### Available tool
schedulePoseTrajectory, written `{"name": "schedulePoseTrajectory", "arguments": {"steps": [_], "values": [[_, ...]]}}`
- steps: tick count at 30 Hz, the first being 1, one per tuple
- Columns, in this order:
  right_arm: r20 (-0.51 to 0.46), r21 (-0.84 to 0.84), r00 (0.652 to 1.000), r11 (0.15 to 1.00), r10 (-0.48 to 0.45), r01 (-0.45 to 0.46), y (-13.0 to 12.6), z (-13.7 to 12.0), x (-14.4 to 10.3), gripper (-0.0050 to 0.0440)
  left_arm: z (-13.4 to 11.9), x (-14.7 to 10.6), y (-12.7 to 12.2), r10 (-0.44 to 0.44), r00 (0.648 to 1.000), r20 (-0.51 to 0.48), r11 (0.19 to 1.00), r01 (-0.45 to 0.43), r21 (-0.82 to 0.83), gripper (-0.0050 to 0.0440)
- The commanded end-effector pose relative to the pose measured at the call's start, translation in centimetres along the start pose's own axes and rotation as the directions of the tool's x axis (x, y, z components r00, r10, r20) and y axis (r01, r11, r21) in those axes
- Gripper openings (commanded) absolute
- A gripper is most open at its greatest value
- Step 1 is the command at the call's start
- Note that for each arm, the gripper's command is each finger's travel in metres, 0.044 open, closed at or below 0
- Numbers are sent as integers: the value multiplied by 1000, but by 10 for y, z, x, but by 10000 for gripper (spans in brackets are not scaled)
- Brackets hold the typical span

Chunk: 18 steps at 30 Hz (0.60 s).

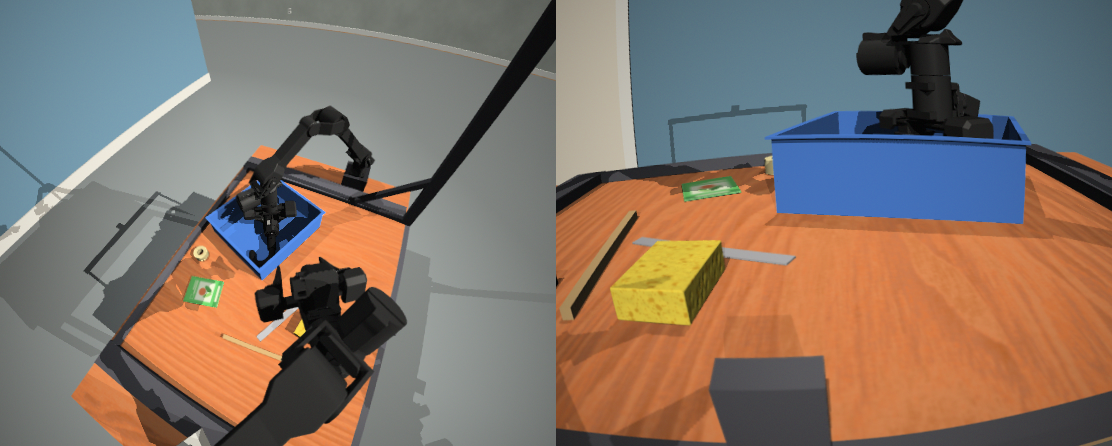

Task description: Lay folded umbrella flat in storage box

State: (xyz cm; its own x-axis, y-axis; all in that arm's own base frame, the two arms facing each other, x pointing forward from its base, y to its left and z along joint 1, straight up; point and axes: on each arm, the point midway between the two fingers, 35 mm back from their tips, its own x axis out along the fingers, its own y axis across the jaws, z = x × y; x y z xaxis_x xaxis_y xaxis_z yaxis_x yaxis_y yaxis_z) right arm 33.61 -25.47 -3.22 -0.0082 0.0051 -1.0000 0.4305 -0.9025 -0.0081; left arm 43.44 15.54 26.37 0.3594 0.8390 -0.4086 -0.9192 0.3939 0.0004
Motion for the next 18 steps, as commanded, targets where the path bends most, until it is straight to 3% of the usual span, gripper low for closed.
{"name": "schedulePoseTrajectory", "arguments": {"steps": [1, 7, 8, 12, 14, 18], "values": [[-19, 0, 999, 999, 38, -38, 7, -3, -13, -50, 9, -5, 1, -8, 1000, 12, 1000, 8, -22, 400], [-19, 0, 999, 999, 36, -36, 7, -3, -13, -50, 9, -5, 1, -8, 1000, 12, 1000, 8, -22, 400], [-19, 0, 999, 999, 36, -36, 7, -3, -13, 24, 9, -5, 1, -8, 1000, 12, 1000, 8, -22, 400], [-19, 0, 999, 999, 36, -36, 7, -3, -13, 120, 9, -5, 1, -8, 1000, 12, 1000, 8, -22, 400], [-19, 0, 999, 999, 36, -36, 7, -3, -13, 120, 9, -5, 1, -8, 1000, 12, 1000, 8, -22, 400], [-19, 0, 999, 999, 36, -36, 7, -3, -13, 216, 9, -5, 1, -8, 1000, 12, 1000, 8, -22, 400]]}}
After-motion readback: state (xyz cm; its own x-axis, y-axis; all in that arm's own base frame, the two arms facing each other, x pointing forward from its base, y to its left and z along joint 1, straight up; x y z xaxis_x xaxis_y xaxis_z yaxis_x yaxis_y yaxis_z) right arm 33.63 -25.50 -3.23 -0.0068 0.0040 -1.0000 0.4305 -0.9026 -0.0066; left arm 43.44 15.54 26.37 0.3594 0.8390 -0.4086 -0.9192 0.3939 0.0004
